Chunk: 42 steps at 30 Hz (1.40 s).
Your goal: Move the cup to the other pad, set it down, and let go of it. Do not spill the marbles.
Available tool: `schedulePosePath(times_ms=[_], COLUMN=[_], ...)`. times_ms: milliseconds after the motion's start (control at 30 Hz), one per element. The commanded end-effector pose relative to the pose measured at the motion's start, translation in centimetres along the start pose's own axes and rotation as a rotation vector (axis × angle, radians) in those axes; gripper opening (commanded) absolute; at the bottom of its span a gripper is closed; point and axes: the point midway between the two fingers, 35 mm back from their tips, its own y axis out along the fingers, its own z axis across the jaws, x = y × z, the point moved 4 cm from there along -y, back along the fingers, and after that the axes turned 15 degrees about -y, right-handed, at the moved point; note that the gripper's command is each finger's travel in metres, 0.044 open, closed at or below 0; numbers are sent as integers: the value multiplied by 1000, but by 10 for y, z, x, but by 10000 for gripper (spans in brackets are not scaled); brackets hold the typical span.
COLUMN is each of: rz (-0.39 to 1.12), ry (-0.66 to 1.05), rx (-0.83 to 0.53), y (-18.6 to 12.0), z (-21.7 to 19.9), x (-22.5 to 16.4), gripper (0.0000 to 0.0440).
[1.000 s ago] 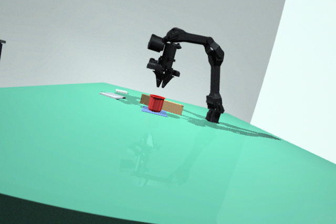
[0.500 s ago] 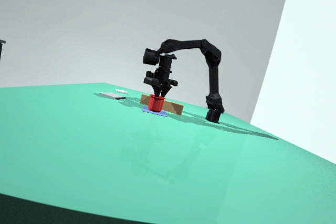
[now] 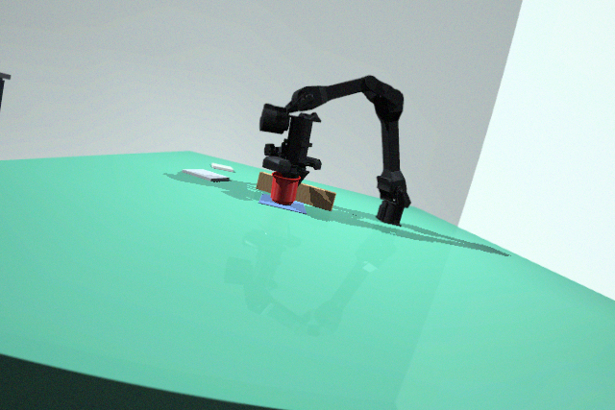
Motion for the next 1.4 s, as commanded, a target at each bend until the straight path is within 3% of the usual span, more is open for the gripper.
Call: schedulePosePath(times_ms=[0, 967, 1367], rz=[9, -72, -133], ry=[0, 205, 302], rx=[-23, 73, 111], y=[6, -69, -84], z=[-5, -47, -81], x=[-1, 12, 30], gripper=[0, 0, 0])
